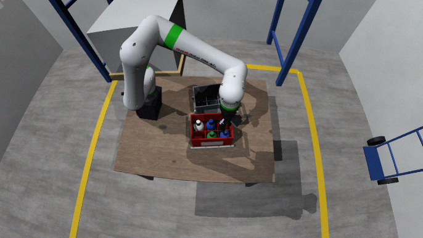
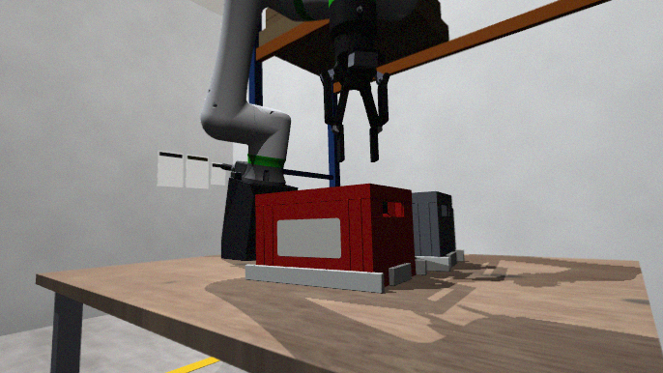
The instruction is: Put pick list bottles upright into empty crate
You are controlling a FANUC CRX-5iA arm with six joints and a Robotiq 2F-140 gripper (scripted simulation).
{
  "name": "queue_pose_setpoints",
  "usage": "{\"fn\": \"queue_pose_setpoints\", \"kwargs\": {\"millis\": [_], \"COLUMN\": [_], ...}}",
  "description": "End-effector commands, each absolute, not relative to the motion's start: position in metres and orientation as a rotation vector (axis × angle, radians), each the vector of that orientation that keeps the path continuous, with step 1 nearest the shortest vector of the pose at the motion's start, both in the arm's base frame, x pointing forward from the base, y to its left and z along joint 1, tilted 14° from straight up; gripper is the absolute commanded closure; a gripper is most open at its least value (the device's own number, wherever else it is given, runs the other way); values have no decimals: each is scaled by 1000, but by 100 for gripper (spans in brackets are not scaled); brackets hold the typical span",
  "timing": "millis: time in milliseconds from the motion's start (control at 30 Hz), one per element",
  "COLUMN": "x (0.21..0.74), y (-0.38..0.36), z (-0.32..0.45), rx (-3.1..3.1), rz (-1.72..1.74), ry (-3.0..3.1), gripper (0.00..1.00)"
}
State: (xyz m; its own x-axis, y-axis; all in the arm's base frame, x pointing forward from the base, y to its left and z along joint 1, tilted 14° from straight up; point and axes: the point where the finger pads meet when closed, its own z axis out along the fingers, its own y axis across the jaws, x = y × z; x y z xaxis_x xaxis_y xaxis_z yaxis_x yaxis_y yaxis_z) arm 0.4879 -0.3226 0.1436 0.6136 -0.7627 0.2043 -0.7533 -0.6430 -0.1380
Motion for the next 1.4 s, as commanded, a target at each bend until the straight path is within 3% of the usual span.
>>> {"fn": "queue_pose_setpoints", "kwargs": {"millis": [0, 1367], "x": [488, 500], "y": [-323, -326], "z": [143, 98], "rx": [-2787, -2787], "rz": [-383, -383], "ry": [1310, 1310], "gripper": [56, 56]}}
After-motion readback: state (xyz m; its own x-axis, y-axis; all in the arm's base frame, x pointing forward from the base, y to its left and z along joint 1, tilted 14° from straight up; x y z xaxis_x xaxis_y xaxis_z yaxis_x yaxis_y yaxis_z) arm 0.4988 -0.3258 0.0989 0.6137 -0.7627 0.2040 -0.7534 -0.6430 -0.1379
